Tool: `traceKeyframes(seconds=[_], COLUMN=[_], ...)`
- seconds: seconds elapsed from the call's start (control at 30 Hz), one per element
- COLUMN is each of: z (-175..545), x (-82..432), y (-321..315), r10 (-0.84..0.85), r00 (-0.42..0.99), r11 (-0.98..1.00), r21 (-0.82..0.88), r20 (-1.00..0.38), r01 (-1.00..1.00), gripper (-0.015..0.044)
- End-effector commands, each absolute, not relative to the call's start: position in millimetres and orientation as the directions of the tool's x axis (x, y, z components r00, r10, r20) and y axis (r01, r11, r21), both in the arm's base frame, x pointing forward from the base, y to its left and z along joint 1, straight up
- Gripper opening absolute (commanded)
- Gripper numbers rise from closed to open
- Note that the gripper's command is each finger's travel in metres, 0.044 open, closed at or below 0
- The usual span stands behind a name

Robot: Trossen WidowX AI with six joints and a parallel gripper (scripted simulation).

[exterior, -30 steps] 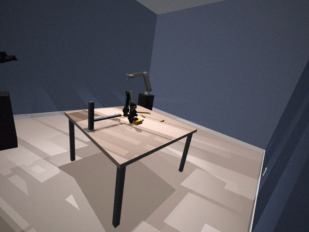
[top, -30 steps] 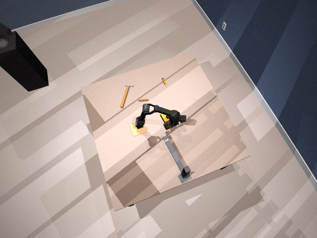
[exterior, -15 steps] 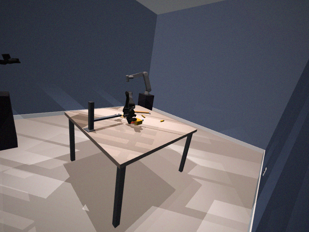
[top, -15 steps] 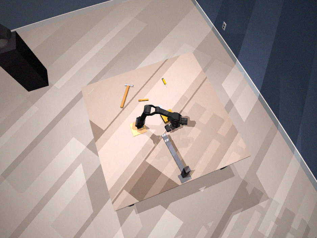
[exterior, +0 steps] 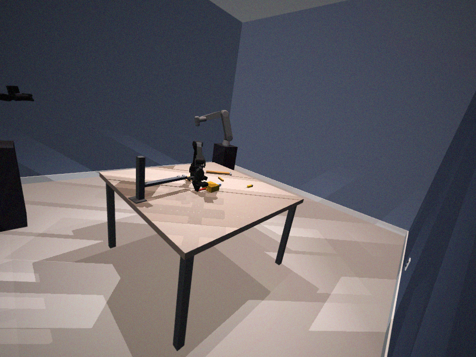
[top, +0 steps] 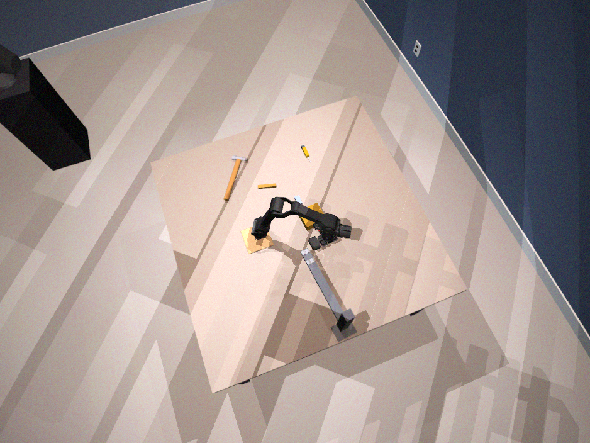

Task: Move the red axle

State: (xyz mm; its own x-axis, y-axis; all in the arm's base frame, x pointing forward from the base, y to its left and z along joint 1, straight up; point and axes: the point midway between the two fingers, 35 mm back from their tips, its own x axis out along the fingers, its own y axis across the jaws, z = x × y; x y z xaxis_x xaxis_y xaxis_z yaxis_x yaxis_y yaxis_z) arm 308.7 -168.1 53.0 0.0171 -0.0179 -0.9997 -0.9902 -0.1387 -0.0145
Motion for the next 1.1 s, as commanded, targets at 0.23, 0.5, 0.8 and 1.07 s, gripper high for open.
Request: traceKeyframes(seconds=[0.23, 0.5, 0.8, 1.07], z=[47, 42, 43, 57], x=[310, 312, 312, 312], y=[-172, -174, -173, -173], r10=[-0.017, -0.018, -0.019, -0.018], r00=[0.02, 0.02, 0.021, 0.02], r11=[-0.145, -0.145, -0.139, -0.145], r21=[-0.017, -0.017, -0.018, -0.017], r20=[-1.0, -1.0, -1.0, -1.0], r01=[-0.989, -0.989, -0.99, -0.989], gripper=[0.0, 0.0, 0.0236, 0.044])
